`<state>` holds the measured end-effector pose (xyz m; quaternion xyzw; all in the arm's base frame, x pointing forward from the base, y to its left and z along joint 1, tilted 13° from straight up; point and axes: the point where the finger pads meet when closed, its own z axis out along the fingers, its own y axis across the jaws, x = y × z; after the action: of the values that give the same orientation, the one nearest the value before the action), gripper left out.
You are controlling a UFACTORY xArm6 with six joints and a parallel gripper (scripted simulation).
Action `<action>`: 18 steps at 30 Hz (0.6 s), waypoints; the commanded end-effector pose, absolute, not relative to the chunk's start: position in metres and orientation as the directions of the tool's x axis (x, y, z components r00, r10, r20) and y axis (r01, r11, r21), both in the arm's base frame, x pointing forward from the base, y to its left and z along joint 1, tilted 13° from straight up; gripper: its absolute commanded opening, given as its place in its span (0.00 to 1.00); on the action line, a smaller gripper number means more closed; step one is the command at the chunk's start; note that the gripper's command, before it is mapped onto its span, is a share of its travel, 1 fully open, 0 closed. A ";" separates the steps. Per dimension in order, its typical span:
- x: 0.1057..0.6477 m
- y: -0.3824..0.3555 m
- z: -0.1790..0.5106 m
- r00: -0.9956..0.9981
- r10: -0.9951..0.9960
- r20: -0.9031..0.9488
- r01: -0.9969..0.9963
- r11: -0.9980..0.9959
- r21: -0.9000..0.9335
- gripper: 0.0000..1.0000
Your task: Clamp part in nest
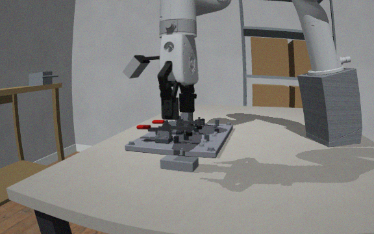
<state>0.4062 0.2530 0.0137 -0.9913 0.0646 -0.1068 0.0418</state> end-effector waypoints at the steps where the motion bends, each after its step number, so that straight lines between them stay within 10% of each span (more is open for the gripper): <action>1: 0.412 0.255 0.002 0.968 -0.138 0.212 -0.119 -0.988 -0.098 1.00; 18: 0.423 0.259 -0.046 0.968 -0.138 0.212 -0.119 -0.988 -0.098 1.00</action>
<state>0.4209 0.2577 -0.0453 -0.9913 0.0647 -0.1070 0.0418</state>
